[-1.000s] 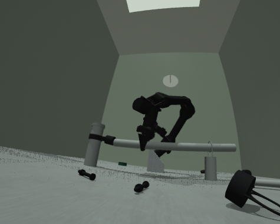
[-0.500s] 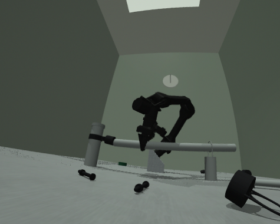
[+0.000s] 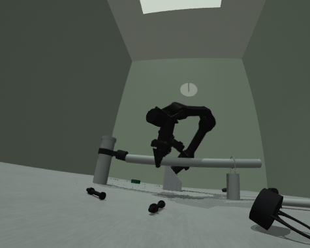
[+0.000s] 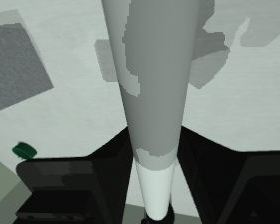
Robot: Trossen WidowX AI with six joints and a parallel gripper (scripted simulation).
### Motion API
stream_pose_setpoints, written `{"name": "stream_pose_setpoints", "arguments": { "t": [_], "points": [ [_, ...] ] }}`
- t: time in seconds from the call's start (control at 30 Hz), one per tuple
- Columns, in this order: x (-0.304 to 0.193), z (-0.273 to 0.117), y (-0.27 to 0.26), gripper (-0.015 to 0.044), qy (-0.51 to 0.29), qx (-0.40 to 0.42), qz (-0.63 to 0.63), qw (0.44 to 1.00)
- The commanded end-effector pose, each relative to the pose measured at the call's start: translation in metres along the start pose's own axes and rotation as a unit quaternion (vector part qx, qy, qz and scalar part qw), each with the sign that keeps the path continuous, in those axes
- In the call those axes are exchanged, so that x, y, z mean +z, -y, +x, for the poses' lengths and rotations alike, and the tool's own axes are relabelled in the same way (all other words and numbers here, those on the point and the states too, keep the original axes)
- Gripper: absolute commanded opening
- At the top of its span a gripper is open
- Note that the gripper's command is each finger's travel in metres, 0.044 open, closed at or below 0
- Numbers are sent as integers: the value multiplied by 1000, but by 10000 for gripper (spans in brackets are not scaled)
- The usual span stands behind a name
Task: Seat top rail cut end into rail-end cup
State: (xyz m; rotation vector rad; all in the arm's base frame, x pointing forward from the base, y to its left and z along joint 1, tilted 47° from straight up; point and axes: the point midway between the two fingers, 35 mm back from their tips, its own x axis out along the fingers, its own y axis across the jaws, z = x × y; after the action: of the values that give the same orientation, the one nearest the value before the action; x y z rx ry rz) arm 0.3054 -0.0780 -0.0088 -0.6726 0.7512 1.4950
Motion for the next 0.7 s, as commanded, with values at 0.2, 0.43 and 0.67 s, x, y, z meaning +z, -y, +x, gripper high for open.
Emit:
{"name": "stream_pose_setpoints", "arguments": {
  "t": [0.2, 0.43, 0.67],
  "points": [
    [-5, -4, 1, 0, -2, -2, 1, 1000],
    [-7, -5, 1, 0, -2, -2, 1, 1000],
    [-9, -6, 2, 0, -2, -2, 1, 1000]
  ]
}}
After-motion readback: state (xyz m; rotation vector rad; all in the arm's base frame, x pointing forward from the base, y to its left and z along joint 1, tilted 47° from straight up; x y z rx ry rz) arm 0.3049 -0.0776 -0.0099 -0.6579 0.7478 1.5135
